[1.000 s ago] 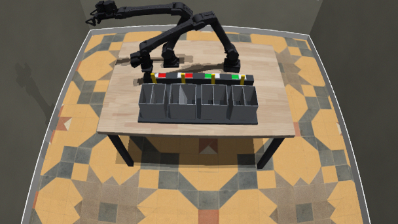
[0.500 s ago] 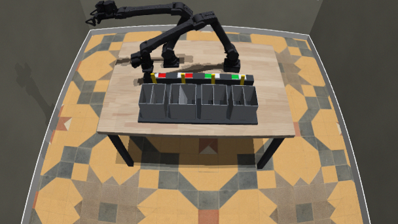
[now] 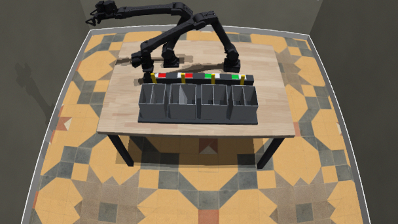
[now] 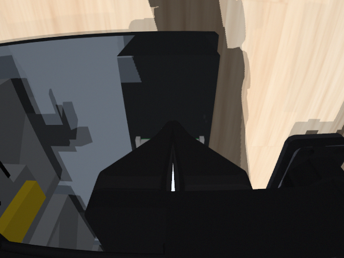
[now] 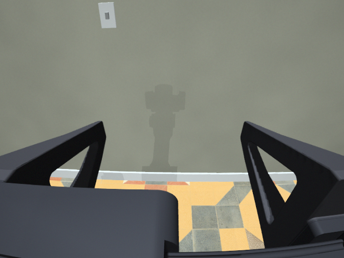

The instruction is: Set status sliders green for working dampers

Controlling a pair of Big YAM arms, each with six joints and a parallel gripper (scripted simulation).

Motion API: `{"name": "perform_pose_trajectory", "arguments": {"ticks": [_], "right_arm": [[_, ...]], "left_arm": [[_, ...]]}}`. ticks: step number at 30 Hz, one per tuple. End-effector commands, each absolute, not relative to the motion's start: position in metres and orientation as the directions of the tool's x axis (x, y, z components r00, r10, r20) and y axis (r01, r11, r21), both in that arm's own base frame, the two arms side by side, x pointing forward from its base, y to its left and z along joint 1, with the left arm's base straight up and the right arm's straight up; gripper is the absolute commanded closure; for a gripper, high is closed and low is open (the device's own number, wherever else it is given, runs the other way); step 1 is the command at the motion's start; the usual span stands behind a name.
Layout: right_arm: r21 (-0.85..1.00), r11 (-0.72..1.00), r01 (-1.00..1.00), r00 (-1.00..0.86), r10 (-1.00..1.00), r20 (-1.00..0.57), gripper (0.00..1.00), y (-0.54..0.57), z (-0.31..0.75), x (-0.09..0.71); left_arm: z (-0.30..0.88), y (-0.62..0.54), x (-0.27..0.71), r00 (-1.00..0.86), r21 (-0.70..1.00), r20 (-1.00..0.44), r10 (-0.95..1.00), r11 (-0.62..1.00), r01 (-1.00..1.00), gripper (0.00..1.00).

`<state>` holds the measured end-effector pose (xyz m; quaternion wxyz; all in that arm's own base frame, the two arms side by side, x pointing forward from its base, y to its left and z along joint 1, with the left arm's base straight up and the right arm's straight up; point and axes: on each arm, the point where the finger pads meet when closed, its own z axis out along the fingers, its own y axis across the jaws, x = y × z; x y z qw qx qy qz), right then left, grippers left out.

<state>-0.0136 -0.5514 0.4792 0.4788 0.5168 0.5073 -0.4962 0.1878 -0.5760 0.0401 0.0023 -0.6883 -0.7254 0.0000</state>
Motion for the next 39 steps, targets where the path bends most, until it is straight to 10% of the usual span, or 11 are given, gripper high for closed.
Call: {"name": "perform_pose_trajectory", "arguments": {"ticks": [1, 39], "right_arm": [[0.000, -0.034, 0.999, 0.000, 0.000, -1.000, 0.00, -0.545, 0.501, -0.019], [0.000, -0.034, 0.999, 0.000, 0.000, -1.000, 0.00, -0.545, 0.501, -0.019]], "left_arm": [[0.064, -0.576, 0.195, -0.053, 0.010, -0.033, 0.998, 0.054, 0.999, 1.00], [0.062, -0.556, 0.195, -0.056, 0.010, -0.032, 0.998, 0.056, 0.998, 1.00]]}}
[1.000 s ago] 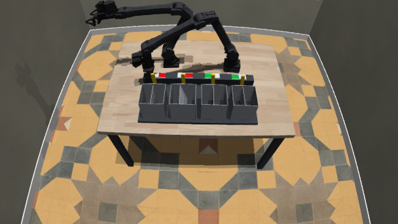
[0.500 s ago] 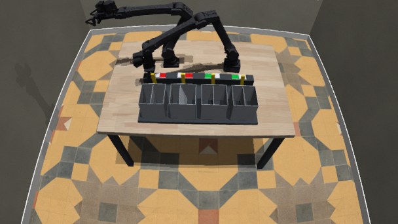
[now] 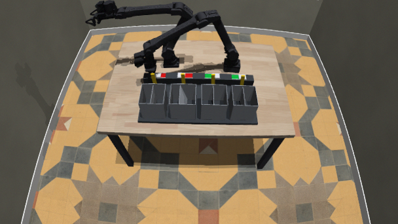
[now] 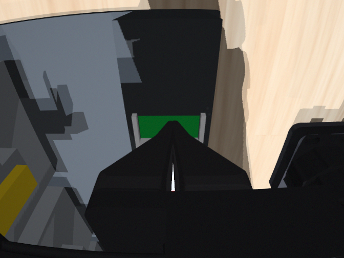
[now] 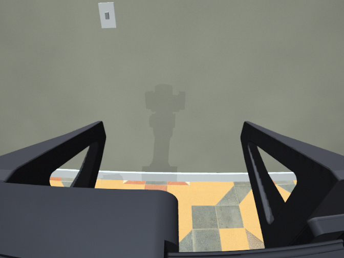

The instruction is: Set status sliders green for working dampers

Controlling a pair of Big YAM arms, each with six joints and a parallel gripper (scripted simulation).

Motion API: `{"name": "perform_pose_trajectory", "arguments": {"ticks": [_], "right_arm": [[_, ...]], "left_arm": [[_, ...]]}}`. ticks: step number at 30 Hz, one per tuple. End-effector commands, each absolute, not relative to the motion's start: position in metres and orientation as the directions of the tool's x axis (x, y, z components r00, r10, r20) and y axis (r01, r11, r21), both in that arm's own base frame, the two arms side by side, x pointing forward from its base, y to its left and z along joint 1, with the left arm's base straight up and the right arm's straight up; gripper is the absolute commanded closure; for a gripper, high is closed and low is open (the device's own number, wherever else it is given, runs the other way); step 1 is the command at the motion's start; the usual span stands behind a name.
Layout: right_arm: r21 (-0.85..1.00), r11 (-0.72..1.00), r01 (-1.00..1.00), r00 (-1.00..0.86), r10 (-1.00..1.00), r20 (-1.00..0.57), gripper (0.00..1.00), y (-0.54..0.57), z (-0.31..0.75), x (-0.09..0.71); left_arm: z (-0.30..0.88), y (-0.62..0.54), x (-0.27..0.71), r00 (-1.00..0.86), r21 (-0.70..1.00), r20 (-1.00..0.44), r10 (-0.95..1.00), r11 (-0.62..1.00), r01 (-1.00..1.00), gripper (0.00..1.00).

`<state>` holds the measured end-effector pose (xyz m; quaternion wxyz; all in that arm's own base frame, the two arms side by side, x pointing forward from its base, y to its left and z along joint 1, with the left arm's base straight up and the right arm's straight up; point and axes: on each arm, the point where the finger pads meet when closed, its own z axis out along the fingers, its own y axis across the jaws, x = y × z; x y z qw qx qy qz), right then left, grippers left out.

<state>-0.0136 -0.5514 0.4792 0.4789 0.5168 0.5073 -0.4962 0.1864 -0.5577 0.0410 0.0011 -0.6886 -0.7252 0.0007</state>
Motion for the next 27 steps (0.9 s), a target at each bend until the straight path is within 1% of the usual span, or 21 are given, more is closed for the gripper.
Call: {"name": "perform_pose_trajectory", "arguments": {"ticks": [1, 27], "right_arm": [[0.000, -0.034, 0.999, 0.000, 0.000, -1.000, 0.00, -0.545, 0.501, -0.019], [0.000, -0.034, 0.999, 0.000, 0.000, -1.000, 0.00, -0.545, 0.501, -0.019]], "left_arm": [[0.062, -0.556, 0.195, -0.056, 0.010, -0.032, 0.998, 0.056, 0.998, 1.00], [0.062, -0.542, 0.194, -0.057, 0.009, -0.029, 0.998, 0.058, 0.998, 1.00]]}}
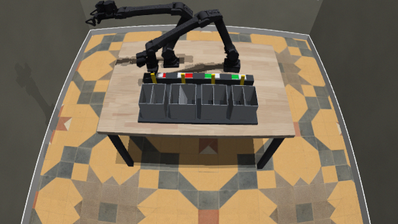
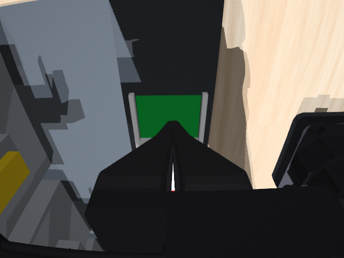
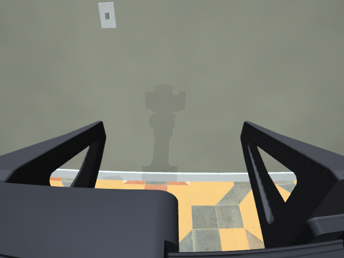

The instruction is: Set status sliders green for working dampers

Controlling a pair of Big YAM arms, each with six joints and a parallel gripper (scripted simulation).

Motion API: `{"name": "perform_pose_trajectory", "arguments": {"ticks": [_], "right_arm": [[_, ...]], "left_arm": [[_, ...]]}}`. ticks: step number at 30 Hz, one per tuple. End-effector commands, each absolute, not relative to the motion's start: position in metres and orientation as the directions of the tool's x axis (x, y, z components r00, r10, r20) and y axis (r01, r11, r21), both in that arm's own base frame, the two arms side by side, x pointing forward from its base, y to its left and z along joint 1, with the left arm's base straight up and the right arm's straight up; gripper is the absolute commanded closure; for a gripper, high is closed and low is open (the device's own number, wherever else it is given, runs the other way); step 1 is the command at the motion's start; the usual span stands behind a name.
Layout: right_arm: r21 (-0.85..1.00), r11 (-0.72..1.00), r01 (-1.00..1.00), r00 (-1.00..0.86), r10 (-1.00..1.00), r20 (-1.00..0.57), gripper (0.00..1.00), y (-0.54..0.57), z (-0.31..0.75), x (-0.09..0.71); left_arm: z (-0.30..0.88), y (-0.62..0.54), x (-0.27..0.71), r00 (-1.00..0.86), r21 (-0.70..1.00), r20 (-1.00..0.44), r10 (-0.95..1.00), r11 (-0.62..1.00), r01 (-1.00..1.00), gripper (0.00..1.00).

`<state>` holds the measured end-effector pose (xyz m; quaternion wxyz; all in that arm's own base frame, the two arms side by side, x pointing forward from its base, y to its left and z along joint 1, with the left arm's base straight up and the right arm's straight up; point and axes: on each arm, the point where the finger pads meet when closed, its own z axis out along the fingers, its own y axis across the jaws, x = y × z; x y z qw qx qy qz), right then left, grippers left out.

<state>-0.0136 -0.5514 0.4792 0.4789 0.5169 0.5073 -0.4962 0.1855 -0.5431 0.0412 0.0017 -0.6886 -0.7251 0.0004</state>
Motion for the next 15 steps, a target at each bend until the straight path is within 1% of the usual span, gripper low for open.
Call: {"name": "perform_pose_trajectory", "arguments": {"ticks": [1, 15], "right_arm": [[0.000, -0.034, 0.999, 0.000, 0.000, -1.000, 0.00, -0.5446, 0.5005, -0.0189], [0.000, -0.034, 0.999, 0.000, 0.000, -1.000, 0.00, -0.5446, 0.5005, -0.0189]], "left_arm": [[0.0617, -0.5421, 0.1945, -0.056, 0.010, -0.031, 0.998, 0.057, 0.998, 1.00], [0.0613, -0.5359, 0.1940, -0.056, 0.010, -0.030, 0.998, 0.056, 0.998, 1.00]]}}
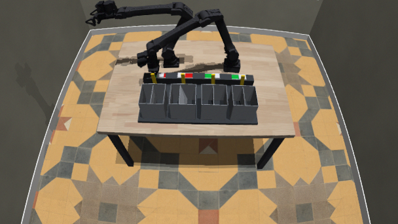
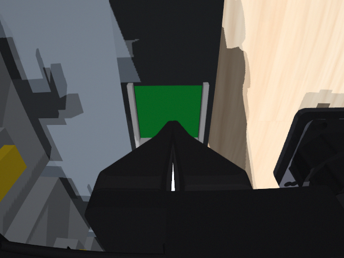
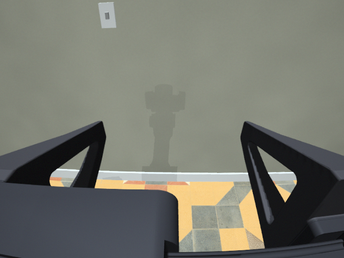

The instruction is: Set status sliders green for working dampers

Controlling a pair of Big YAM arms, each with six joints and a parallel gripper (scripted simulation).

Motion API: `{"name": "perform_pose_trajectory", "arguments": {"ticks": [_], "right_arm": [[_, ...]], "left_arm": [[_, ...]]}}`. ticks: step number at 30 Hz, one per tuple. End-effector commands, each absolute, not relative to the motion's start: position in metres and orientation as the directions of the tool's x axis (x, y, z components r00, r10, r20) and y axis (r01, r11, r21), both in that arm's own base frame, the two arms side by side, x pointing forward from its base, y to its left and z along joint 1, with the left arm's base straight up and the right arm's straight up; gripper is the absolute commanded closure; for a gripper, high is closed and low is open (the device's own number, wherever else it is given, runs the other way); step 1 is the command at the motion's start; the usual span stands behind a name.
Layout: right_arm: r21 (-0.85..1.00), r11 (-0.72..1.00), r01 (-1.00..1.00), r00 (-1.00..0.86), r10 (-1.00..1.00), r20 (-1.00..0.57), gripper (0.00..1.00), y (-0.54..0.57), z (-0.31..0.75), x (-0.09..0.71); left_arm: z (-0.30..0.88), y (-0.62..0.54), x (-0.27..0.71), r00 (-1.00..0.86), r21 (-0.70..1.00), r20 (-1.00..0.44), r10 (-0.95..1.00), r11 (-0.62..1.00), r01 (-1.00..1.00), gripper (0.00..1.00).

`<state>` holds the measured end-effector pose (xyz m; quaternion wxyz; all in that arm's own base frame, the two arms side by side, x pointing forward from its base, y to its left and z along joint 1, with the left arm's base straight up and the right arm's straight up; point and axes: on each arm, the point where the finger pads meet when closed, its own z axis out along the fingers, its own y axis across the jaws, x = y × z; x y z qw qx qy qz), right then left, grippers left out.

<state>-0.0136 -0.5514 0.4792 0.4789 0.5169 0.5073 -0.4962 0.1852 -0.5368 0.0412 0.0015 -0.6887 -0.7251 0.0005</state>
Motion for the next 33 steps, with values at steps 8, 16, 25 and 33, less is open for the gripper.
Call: {"name": "perform_pose_trajectory", "arguments": {"ticks": [8, 16, 25, 33], "right_arm": [[0.000, -0.034, 0.999, 0.000, 0.000, -1.000, 0.00, -0.5446, 0.5005, -0.0189], [0.000, -0.034, 0.999, 0.000, 0.000, -1.000, 0.00, -0.5446, 0.5005, -0.0189], [0.000, -0.034, 0.999, 0.000, 0.000, -1.000, 0.00, -0.5446, 0.5005, -0.0189], [0.000, -0.034, 0.999, 0.000, 0.000, -1.000, 0.00, -0.5446, 0.5005, -0.0189]], "left_arm": [[0.0612, -0.5336, 0.1939, -0.056, 0.010, -0.030, 0.998, 0.057, 0.998, 1.00], [0.0611, -0.5314, 0.1937, -0.056, 0.009, -0.029, 0.998, 0.057, 0.998, 1.00], [0.0610, -0.5304, 0.1934, -0.056, 0.010, -0.029, 0.998, 0.057, 0.998, 1.00], [0.0610, -0.5298, 0.1932, -0.056, 0.010, -0.029, 0.998, 0.056, 0.998, 1.00]]}}
